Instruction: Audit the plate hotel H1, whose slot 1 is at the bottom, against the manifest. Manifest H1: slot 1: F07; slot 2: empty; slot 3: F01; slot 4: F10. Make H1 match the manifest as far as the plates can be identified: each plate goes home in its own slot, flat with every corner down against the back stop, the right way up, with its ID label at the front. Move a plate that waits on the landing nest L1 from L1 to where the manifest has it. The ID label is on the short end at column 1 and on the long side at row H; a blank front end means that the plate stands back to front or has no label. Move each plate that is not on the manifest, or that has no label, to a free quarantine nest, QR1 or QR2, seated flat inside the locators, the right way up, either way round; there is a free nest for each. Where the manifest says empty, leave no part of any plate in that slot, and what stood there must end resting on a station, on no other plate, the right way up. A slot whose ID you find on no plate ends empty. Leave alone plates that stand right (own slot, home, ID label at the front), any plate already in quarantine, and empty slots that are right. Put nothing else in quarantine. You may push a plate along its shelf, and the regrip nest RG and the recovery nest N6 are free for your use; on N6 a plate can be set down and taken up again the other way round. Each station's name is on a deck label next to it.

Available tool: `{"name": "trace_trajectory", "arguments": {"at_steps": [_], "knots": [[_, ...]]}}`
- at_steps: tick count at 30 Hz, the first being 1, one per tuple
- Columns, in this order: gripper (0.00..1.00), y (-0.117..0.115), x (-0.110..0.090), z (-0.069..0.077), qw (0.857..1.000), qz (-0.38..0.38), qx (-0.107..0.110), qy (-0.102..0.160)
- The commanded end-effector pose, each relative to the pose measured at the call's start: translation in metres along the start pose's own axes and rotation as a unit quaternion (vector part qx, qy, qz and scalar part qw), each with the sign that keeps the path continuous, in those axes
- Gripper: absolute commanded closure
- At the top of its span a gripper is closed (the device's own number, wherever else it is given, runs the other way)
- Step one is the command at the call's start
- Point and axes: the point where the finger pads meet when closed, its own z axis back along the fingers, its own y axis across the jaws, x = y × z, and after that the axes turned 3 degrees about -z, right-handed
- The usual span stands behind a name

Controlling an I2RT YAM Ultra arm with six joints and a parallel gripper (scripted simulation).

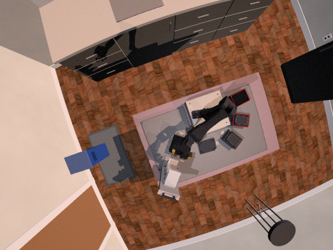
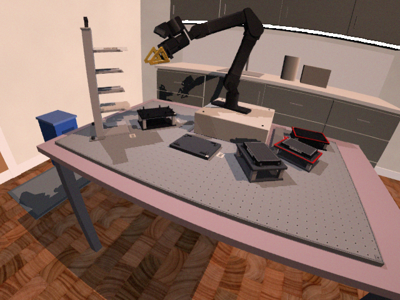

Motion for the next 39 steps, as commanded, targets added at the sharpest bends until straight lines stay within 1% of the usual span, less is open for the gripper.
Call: {"name": "trace_trajectory", "arguments": {"at_steps": [1,23,33,35,39], "knots": [[0.00,0.000,0.009,0.001,1.000,0.008,-0.001,-0.015],[0.00,-0.002,-0.020,-0.016,1.000,0.008,-0.001,-0.015],[0.00,-0.002,-0.013,-0.031,1.000,0.007,-0.001,-0.015],[0.00,-0.002,-0.013,-0.031,1.000,0.007,-0.001,-0.015],[0.00,-0.001,-0.011,-0.038,1.000,0.007,-0.001,-0.015]]}}
